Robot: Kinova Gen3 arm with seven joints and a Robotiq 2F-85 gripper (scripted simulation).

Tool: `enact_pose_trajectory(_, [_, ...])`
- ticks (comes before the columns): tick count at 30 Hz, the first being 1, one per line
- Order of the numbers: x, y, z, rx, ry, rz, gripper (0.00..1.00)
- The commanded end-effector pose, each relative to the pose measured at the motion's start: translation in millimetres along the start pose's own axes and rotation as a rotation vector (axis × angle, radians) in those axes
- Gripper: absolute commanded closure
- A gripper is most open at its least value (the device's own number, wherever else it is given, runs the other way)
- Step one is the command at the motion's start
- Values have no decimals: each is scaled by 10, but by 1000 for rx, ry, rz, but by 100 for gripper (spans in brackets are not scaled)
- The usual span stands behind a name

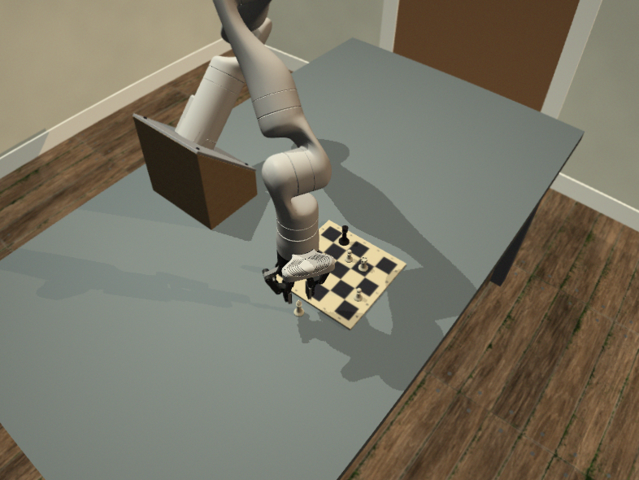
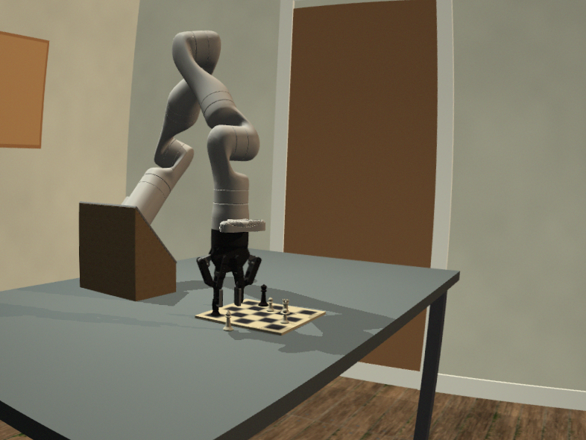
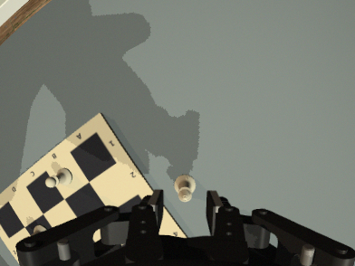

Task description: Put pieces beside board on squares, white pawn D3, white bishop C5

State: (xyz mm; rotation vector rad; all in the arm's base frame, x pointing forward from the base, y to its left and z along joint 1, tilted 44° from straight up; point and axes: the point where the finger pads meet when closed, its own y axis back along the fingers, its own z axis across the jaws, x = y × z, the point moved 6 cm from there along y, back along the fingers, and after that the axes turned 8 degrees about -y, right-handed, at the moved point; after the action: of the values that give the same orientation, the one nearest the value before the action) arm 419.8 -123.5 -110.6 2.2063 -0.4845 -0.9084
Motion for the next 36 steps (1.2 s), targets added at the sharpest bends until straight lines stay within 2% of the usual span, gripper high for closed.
enact_pose_trajectory(1, [6,10,0,0,0,2,63])
enact_pose_trajectory(15, [6,-11,0,0,0,2,63])
enact_pose_trajectory(36, [7,-352,0,0,0,2,63])
